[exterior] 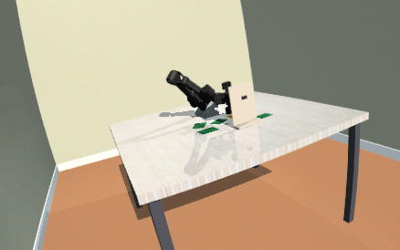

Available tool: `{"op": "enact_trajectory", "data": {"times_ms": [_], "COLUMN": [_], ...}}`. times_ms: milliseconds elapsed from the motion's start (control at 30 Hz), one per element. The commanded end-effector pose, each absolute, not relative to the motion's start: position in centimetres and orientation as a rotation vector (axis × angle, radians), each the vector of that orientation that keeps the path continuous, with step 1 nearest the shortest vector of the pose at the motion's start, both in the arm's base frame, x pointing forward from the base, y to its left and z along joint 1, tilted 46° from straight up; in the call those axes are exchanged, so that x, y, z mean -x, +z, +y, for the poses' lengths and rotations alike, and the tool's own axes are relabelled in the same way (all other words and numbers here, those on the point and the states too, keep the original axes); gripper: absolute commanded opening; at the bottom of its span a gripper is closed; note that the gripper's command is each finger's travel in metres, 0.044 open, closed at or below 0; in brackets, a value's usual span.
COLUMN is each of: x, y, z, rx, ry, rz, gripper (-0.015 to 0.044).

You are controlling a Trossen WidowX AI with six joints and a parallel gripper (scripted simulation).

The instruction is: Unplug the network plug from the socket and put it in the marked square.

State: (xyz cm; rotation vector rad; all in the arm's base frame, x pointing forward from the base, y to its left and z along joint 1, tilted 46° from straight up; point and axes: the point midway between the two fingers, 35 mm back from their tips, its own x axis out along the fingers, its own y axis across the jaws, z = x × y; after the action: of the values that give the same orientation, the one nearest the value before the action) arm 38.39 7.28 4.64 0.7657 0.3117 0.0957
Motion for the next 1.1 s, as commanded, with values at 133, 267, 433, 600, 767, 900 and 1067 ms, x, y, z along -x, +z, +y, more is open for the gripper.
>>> {"op": "enact_trajectory", "data": {"times_ms": [133, 267, 433, 600, 767, 900, 1067], "x": [-37.7, -37.5, -37.2, -36.9, -36.6, -36.3, -36.0], "y": [4.7, 4.7, 4.7, 4.6, 4.6, 4.6, 4.6], "z": [7.3, 7.3, 7.3, 7.3, 7.4, 7.4, 7.4], "rx": [-0.762, -0.762, -0.762, -0.762, -0.762, -0.762, -0.762], "ry": [0.097, 0.097, 0.097, 0.096, 0.096, 0.096, 0.096], "rz": [0.314, 0.314, 0.314, 0.314, 0.314, 0.315, 0.315], "gripper": [0.0000, 0.0000, 0.0000, 0.0000, 0.0000, 0.0000, 0.0000]}}
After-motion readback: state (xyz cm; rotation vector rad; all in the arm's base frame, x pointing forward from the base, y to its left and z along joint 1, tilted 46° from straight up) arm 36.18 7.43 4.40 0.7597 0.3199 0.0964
